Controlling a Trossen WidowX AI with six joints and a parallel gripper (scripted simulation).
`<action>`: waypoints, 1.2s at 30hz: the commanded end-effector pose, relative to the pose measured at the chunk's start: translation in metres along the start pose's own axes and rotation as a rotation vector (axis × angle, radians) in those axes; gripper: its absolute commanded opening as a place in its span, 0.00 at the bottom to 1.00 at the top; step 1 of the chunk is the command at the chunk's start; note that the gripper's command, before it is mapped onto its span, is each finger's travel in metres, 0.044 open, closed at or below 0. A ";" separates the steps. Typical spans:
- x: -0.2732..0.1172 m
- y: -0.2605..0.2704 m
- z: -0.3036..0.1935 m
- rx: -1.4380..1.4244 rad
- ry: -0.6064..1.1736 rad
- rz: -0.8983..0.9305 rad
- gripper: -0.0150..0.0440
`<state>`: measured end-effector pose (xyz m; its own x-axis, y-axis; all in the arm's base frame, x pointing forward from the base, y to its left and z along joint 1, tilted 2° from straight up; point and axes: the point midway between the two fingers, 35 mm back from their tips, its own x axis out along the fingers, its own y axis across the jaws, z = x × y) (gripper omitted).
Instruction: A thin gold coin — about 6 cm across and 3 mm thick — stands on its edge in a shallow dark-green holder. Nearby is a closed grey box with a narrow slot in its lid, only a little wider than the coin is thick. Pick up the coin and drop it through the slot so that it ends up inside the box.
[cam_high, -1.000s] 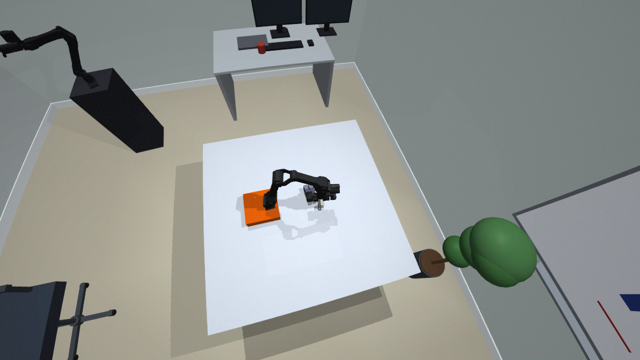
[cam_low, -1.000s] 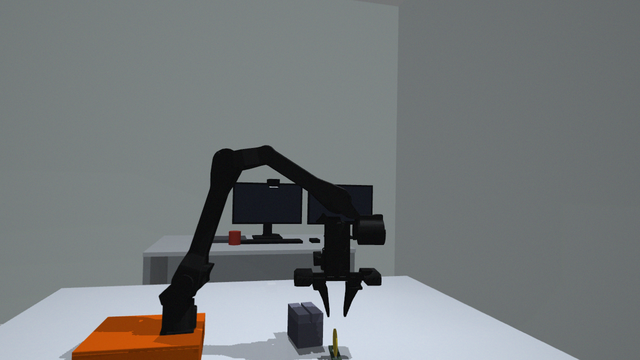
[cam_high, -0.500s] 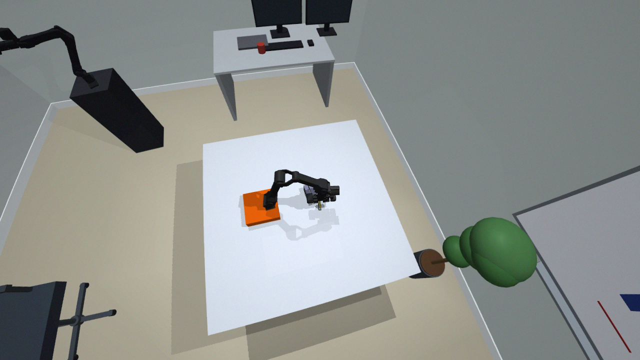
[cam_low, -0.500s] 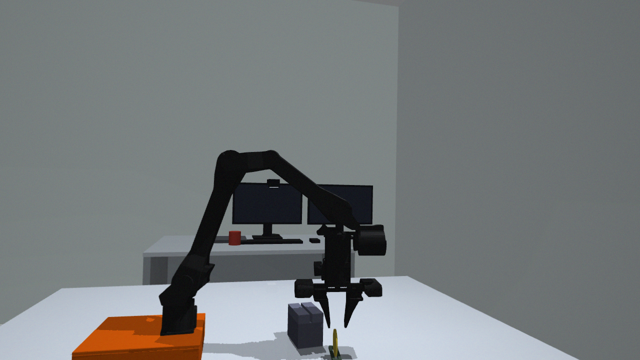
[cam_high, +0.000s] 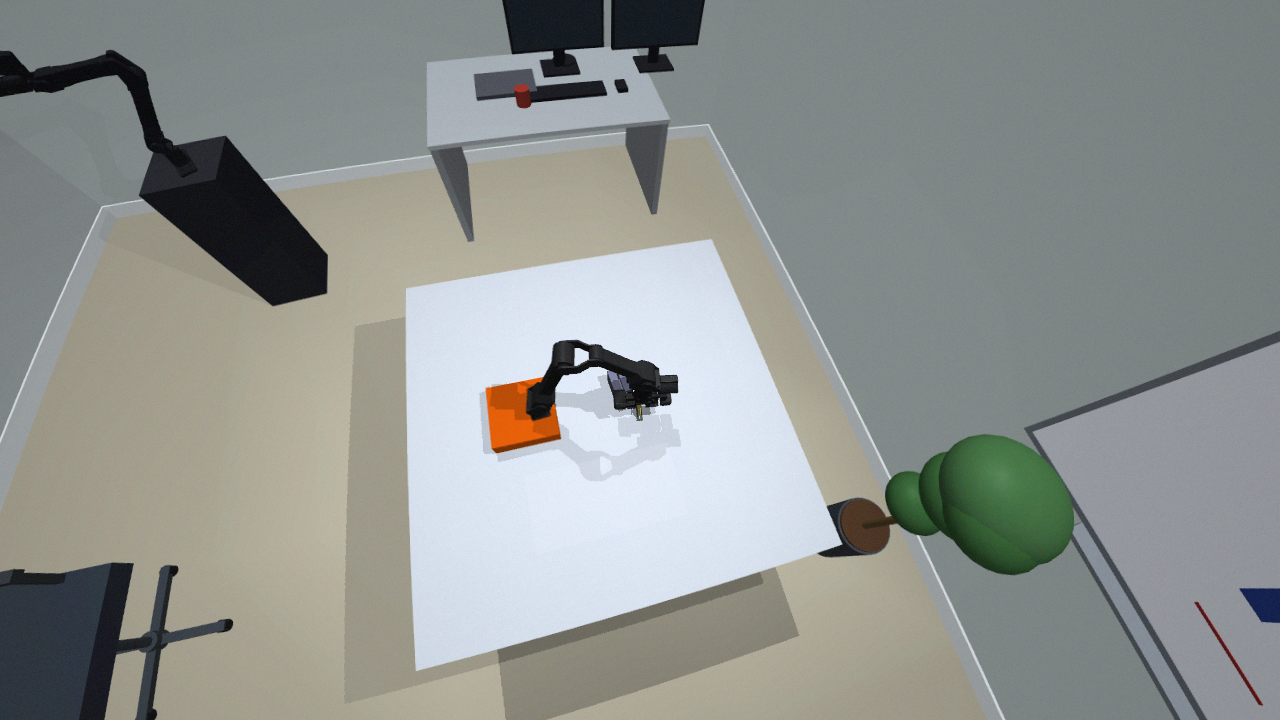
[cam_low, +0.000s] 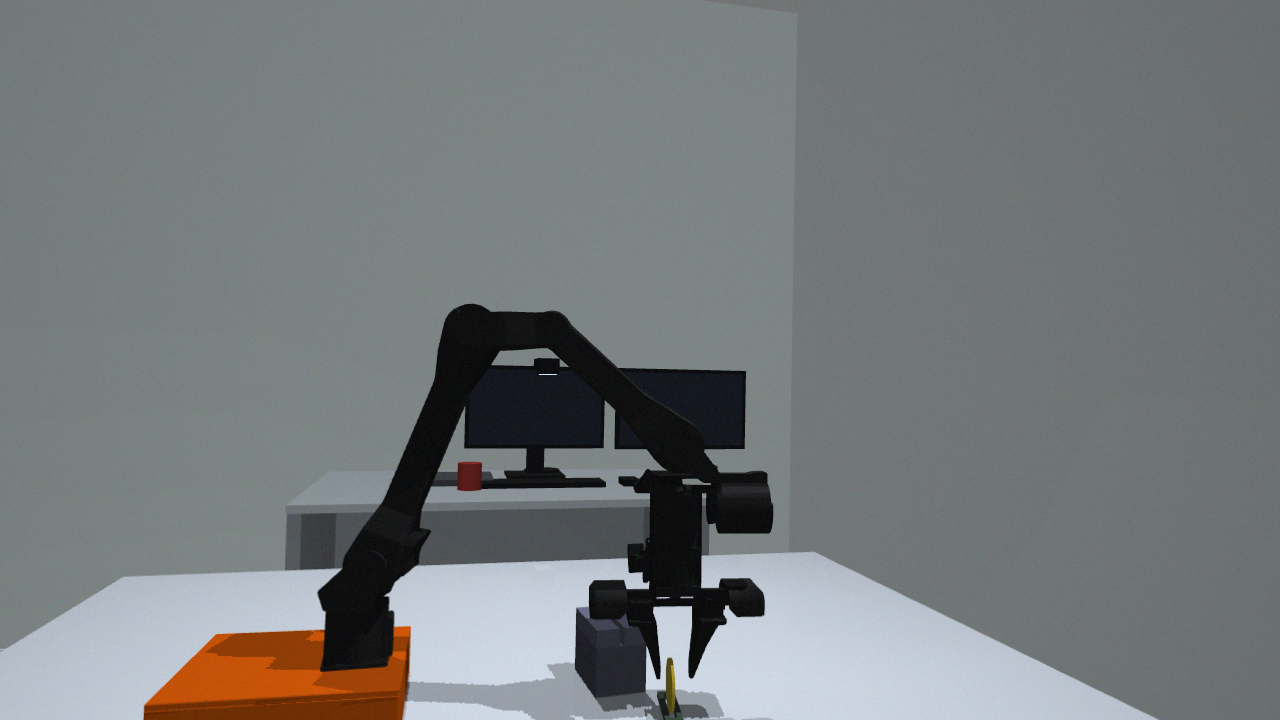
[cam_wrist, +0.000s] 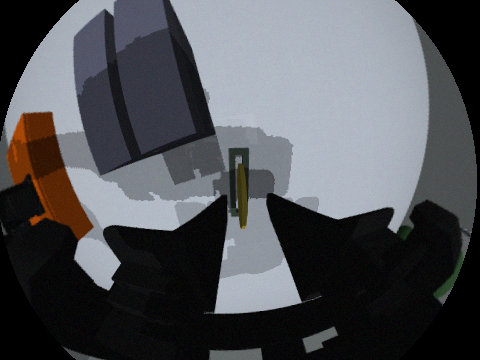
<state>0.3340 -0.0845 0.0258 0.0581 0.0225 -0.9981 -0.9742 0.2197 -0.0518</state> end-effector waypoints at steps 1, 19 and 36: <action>0.008 0.003 0.000 -0.002 0.001 0.011 0.53; 0.026 0.005 0.000 -0.002 0.001 0.011 0.30; 0.016 -0.001 0.000 0.030 -0.005 -0.013 0.25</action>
<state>0.3320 -0.0841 0.0021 0.0543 0.0235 -0.9982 -0.9699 0.2388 -0.0472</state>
